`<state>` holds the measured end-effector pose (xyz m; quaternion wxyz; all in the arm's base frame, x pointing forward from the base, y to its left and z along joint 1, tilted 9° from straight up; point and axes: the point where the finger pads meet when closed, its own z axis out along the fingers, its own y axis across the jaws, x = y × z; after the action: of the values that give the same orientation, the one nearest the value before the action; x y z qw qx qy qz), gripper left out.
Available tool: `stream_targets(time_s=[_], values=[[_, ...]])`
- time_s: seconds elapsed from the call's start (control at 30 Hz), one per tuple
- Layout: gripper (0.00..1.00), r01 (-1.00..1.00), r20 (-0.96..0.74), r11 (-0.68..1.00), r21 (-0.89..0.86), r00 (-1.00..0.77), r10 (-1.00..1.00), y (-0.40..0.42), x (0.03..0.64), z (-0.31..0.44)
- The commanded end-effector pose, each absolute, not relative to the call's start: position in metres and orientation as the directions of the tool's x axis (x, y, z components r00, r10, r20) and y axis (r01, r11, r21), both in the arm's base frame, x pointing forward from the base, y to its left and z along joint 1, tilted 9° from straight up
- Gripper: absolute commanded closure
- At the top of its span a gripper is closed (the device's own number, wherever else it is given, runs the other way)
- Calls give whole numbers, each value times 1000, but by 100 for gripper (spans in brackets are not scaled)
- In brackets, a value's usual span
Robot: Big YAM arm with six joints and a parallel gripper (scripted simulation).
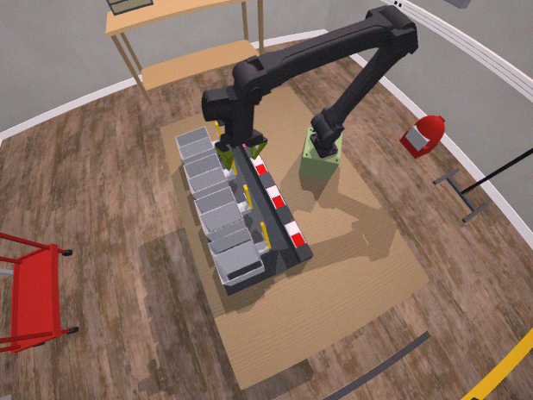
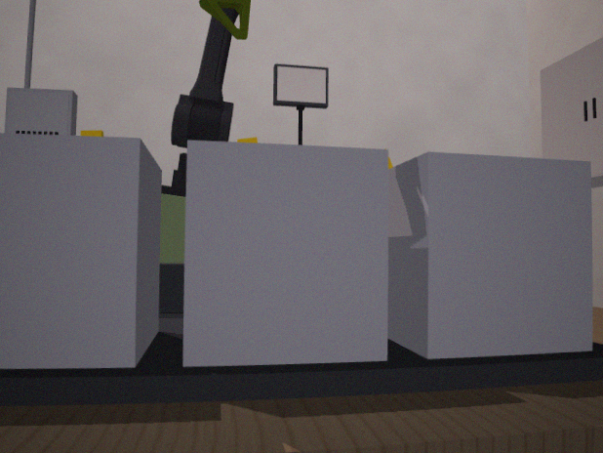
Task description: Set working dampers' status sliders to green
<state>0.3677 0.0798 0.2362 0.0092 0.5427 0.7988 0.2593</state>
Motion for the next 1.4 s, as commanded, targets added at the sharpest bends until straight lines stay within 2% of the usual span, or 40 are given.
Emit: stream_targets(time_s=[0.0, 0.4, 0.87, 1.0, 1.03, 1.37], values=[[0, 836, 229, 294, 463, -433, 872, 71, 389, 260], [0, 746, 86, 491, 450, -583, 808, 28, 431, 251], [0, 565, -73, 741, 362, -776, 627, -47, 485, 227], [0, 543, -72, 756, 366, -794, 604, -35, 487, 227], [0, 520, -96, 785, 337, -811, 578, -65, 494, 220], [0, 377, -138, 887, 266, -896, 422, -116, 517, 198]])
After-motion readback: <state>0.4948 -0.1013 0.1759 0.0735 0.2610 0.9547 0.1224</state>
